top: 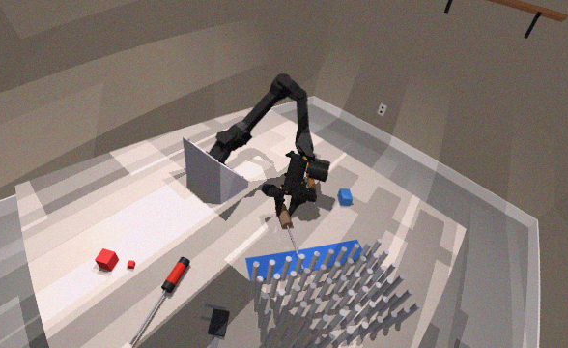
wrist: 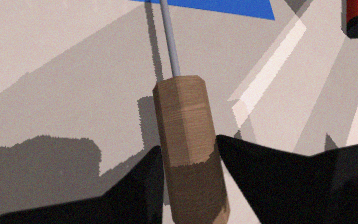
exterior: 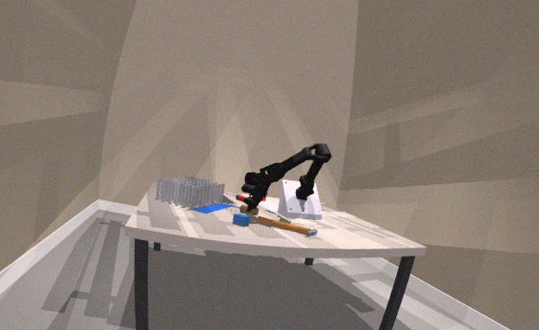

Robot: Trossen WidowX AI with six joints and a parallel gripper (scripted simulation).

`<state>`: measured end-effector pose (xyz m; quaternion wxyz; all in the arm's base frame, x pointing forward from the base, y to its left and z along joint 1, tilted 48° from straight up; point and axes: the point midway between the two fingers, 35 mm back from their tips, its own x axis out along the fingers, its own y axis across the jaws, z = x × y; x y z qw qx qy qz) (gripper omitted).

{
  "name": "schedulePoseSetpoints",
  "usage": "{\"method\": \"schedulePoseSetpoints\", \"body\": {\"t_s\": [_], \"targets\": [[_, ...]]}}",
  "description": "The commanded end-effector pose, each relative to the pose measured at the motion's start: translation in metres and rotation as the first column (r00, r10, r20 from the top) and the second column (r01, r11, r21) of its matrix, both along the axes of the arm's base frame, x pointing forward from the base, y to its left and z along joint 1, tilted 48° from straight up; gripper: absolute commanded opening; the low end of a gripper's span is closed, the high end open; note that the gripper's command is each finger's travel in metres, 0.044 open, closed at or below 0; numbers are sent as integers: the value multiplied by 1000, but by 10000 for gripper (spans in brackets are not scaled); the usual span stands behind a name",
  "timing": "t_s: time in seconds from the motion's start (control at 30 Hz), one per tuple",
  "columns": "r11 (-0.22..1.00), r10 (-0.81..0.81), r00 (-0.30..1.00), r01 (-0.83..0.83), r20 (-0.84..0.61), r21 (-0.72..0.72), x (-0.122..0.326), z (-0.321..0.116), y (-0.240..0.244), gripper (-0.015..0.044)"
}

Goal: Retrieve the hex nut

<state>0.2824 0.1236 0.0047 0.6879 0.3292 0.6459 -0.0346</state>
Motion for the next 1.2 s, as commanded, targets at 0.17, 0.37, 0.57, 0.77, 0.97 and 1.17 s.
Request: {"method": "schedulePoseSetpoints", "body": {"t_s": [0.17,0.37,0.57,0.77,0.97,1.17], "targets": [[1000,-6,1000,6,-6,-7,-7,1,0,0],[1000,-6,1000,6,-6,-7,-10,3,2,0],[1000,-6,1000,6,-6,-7,-13,4,3,0],[1000,-6,1000,6,-5,-7,-12,6,1,0],[1000,-5,1000,5,-4,-7,-10,10,-3,0],[1000,-3,1000,3,-1,-7,-8,14,-6,0]]}}
